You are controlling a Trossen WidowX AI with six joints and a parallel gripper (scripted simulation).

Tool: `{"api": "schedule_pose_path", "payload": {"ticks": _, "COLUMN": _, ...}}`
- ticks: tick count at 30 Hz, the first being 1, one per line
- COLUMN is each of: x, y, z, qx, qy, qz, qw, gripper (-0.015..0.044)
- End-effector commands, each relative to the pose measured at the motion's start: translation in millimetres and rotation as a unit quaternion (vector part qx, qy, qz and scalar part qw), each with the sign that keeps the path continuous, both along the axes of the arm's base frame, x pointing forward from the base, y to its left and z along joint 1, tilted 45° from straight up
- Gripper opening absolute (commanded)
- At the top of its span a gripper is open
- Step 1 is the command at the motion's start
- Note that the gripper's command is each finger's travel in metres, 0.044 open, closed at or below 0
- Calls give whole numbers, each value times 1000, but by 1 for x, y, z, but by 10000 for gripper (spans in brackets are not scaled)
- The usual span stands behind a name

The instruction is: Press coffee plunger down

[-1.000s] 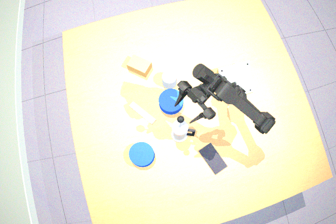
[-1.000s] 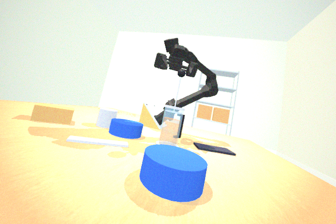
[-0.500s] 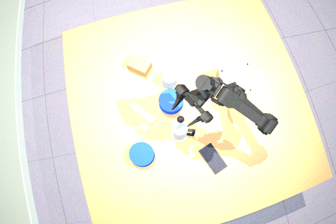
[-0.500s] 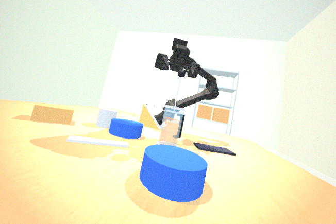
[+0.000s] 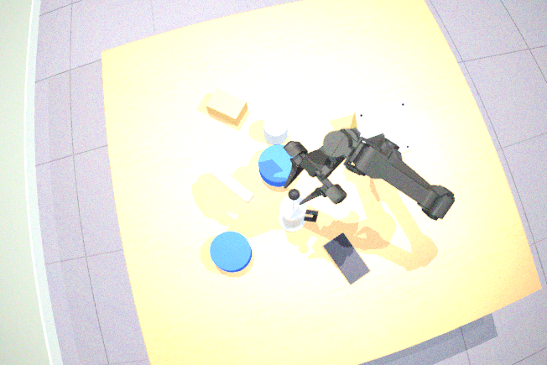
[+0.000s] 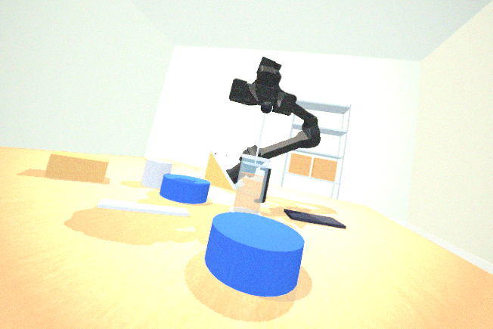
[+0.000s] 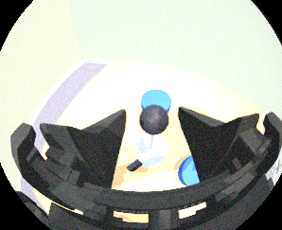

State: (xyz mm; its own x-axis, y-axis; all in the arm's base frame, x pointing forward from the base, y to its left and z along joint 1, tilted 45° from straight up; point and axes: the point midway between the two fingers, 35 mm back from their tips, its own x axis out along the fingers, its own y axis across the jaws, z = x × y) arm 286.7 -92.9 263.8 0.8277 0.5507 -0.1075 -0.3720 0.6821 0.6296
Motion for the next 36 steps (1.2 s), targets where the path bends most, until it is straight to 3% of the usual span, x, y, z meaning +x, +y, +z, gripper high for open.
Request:
{"api": "schedule_pose_path", "payload": {"ticks": 1, "x": 0, "y": 0, "z": -2, "qx": 3, "qy": 3, "qz": -1, "qw": 1000, "gripper": 151}}
{"api": "schedule_pose_path", "payload": {"ticks": 3, "x": 0, "y": 0, "z": -2, "qx": 3, "qy": 3, "qz": -1, "qw": 1000, "gripper": 119}}
{"api": "schedule_pose_path", "payload": {"ticks": 36, "x": 7, "y": 21, "z": -29, "qx": -3, "qy": 9, "qz": 1, "qw": 1000, "gripper": 119}}
